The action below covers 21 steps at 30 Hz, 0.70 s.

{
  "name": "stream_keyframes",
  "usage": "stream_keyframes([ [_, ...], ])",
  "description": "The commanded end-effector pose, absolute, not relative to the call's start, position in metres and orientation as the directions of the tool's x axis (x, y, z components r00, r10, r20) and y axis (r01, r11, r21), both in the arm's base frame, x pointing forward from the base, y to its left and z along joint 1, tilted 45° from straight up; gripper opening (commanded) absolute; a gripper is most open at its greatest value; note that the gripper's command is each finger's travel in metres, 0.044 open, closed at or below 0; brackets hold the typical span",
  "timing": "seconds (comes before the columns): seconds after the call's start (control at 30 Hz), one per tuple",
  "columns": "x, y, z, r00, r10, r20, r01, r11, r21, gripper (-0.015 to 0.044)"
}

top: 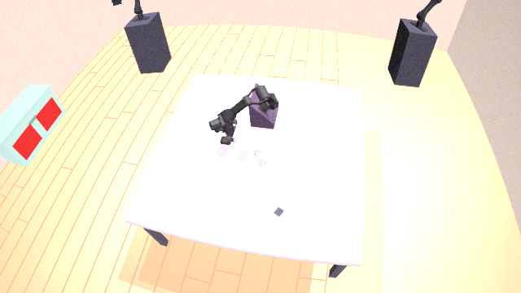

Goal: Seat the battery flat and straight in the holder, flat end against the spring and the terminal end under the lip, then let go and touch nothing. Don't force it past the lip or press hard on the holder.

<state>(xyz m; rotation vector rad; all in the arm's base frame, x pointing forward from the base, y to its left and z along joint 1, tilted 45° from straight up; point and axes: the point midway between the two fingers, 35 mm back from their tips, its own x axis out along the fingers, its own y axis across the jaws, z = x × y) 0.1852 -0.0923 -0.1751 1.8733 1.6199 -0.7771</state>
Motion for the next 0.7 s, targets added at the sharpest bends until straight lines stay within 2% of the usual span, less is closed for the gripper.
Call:
stream_keyframes([
  [0.0,0.185,-0.089,-0.177,0.116,0.683,-0.721,0.990,-0.138,0.028,0.0190],
  [0.1,0.185,-0.089,-0.177,0.116,0.683,-0.721,0.990,-0.138,0.028,0.0111],
  [0.23,0.185,-0.089,-0.177,0.116,0.683,-0.721,0.990,-0.138,0.028,0.0085],
  [0.5,0.186,-0.094,-0.175,0.122,0.678,-0.725,0.990,-0.131,0.044,0.0081],
  [0.67,0.181,-0.121,-0.145,0.116,0.680,-0.724,0.990,-0.138,0.029,0.0081],
])
